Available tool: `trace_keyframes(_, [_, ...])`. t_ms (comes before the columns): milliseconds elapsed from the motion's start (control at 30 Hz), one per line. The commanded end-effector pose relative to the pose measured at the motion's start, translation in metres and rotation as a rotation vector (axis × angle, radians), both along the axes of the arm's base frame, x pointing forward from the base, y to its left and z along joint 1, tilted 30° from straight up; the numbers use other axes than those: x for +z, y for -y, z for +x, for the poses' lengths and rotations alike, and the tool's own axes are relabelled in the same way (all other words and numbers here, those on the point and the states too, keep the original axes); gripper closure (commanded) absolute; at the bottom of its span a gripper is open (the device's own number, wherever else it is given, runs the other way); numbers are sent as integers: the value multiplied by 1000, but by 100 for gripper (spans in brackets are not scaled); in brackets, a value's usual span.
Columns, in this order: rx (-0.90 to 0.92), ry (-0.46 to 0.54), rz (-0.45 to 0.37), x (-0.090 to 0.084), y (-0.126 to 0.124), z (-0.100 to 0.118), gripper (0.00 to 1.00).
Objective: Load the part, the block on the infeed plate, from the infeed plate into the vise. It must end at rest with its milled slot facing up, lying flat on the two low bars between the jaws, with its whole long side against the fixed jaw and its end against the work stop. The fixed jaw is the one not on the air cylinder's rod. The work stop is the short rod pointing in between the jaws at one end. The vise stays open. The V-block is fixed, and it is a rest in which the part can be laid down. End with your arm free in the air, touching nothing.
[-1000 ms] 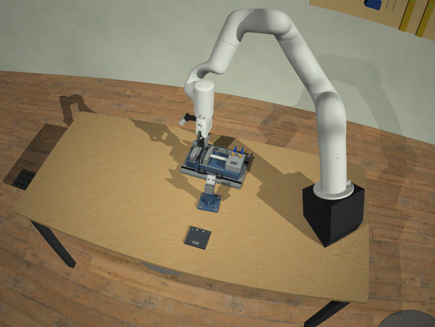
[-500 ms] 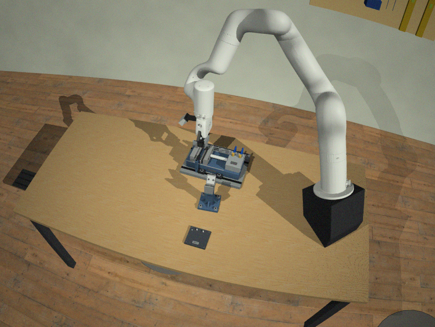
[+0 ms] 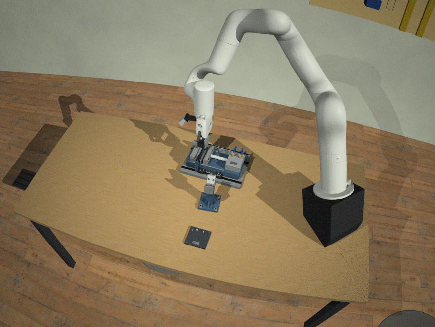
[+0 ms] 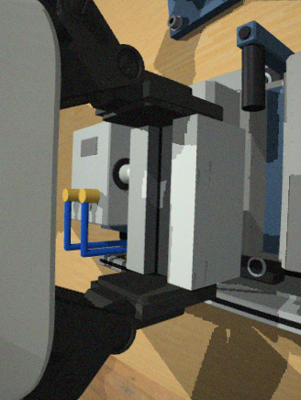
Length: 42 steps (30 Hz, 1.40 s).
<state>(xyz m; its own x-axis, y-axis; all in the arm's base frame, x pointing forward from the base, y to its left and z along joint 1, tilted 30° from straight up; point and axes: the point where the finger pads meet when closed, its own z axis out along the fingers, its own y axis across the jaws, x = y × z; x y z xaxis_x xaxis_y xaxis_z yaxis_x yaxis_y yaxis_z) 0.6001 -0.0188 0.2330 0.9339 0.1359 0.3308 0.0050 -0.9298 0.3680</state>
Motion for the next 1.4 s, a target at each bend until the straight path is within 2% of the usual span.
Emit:
trace_keyframes(0, [0,2,0,0,0,1,100])
trace_keyframes(1367, [0,2,0,-18,7,9,100])
